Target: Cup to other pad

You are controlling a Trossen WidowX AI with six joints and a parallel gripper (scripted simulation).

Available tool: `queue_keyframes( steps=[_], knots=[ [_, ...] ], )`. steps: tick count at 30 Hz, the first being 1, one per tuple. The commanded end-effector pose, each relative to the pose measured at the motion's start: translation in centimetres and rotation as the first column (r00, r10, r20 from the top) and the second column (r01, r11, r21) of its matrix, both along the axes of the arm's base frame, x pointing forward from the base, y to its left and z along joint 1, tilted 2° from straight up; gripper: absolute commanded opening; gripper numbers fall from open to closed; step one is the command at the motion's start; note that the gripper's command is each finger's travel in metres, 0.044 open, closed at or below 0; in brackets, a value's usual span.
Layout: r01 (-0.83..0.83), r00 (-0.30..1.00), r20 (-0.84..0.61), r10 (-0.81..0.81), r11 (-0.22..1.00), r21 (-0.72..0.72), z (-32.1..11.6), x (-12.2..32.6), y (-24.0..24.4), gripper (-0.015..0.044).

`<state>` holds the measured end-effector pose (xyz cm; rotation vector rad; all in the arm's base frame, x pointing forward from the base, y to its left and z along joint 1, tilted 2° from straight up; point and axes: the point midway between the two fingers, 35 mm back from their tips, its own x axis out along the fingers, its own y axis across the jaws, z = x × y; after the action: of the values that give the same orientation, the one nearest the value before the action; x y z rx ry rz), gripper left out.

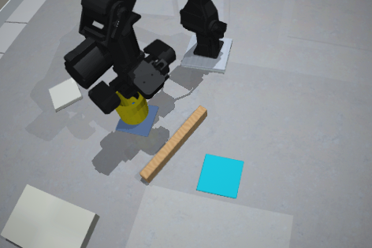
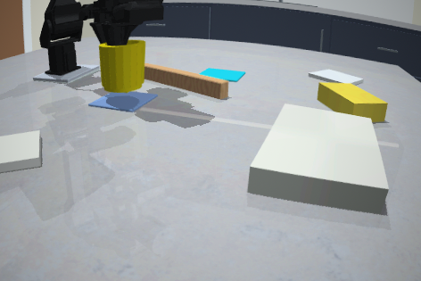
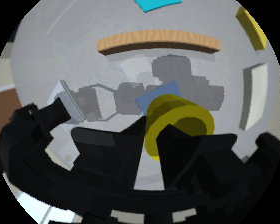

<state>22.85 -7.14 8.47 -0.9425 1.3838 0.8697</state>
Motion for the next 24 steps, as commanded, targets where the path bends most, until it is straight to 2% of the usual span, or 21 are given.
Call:
queue_keyframes(
  steps=[1, 9, 24],
  knots=[
    [0.002, 1.000, 0.006, -0.002, 1.000, -0.005, 1.4, 0.1, 0.0, 0.0000],
    [0.001, 1.000, 0.006, -0.001, 1.000, -0.007, 3.3, 0.0, 0.3, 0.0000],
    [-0.003, 1.000, 0.006, 0.003, 1.000, -0.002, 3.0, 0.0, 0.3, 0.0000]
  ],
)
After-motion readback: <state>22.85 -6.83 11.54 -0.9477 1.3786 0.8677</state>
